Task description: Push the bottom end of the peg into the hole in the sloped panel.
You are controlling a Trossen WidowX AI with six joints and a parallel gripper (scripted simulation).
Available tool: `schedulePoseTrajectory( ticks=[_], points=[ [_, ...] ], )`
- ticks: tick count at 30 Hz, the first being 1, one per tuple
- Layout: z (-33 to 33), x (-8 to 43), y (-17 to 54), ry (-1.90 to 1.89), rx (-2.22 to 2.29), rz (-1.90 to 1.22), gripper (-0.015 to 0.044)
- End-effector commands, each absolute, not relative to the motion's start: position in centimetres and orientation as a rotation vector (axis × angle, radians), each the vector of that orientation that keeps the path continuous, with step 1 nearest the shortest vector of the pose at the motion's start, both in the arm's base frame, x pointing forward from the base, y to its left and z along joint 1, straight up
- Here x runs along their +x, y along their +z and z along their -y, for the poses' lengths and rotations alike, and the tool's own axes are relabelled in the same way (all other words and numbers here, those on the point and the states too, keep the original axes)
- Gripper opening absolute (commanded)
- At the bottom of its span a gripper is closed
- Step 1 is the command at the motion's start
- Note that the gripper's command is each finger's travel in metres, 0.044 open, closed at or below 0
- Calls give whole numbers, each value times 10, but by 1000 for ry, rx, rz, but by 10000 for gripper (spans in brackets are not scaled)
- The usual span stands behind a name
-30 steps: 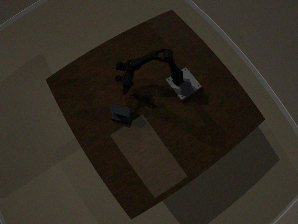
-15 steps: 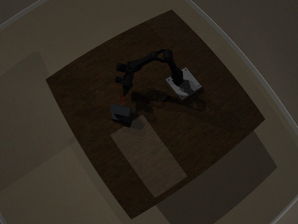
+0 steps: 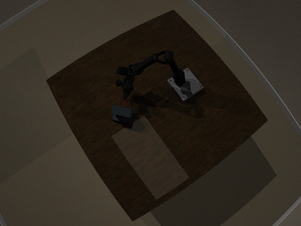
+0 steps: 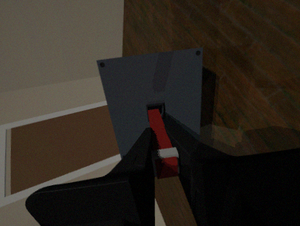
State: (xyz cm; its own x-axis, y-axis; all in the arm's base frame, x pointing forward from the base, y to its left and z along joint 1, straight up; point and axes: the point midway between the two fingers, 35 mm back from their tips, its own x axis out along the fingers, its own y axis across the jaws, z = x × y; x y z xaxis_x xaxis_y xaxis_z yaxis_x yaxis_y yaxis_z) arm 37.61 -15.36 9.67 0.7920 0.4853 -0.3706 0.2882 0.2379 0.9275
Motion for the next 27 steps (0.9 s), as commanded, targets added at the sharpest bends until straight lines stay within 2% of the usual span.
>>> schedulePoseTrajectory(
  ticks=[1,27],
  points=[
    [152,376,93,146,1361,-700,0],
    [153,375,93,151,1356,-697,0]
  ],
)
